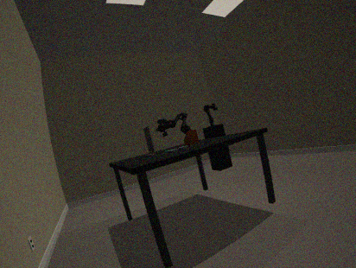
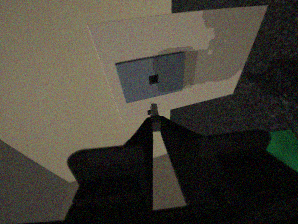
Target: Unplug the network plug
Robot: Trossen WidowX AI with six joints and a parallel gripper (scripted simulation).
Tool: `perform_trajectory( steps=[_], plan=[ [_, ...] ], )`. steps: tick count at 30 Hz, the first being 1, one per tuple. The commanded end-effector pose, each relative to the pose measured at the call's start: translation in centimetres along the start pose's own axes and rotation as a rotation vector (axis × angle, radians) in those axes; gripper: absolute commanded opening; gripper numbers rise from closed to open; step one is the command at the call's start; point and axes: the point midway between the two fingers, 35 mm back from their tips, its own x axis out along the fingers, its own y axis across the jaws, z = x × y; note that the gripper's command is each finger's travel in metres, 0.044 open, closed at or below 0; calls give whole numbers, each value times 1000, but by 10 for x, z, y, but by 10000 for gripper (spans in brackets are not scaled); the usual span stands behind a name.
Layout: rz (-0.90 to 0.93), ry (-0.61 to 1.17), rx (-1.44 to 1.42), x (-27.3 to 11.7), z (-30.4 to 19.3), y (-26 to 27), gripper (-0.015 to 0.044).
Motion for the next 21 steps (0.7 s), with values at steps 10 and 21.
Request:
perform_trajectory(
  steps=[10,21],
  plan=[
    [-332,-107,169,-3,-12,-63,0],
    [-567,-262,236,-20,-15,-107,0]
  ],
)
